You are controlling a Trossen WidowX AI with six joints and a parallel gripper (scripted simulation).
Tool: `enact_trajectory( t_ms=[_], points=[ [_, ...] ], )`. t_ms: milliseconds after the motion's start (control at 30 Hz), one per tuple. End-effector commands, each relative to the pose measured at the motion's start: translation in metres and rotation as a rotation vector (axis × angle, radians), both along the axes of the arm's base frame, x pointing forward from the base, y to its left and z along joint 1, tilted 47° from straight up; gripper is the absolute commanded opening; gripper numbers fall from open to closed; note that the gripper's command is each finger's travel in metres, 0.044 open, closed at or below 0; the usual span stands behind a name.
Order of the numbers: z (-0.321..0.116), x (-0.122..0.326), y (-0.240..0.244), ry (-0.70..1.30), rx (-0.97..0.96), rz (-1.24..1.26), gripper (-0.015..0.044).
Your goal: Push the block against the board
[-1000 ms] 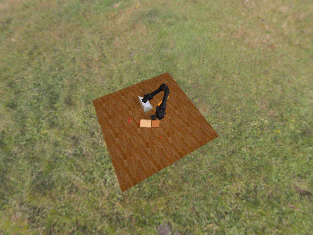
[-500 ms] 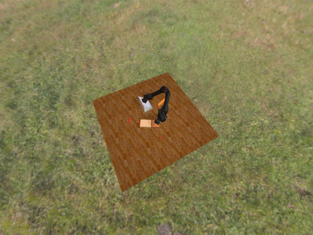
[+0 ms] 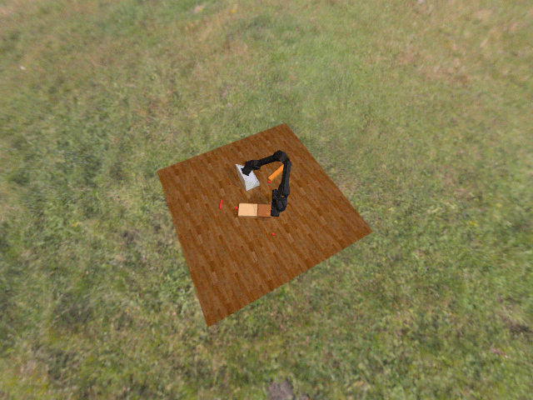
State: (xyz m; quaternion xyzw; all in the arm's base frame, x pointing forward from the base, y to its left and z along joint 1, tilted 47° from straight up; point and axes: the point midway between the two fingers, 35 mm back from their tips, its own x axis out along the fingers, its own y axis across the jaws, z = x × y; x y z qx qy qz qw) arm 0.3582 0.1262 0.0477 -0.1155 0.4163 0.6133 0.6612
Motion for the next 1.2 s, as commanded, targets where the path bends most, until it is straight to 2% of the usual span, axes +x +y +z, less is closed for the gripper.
enact_trajectory(
  t_ms=[0, 200, 1167],
  points=[
    [0.0, 0.001, 0.002, -0.017, 0.008, 0.026, 0.0],
    [-0.038, -0.006, 0.042, -0.016, 0.011, 0.026, 0.0],
    [-0.06, -0.016, 0.02, -0.016, 0.007, 0.026, 0.0]
  ],
)
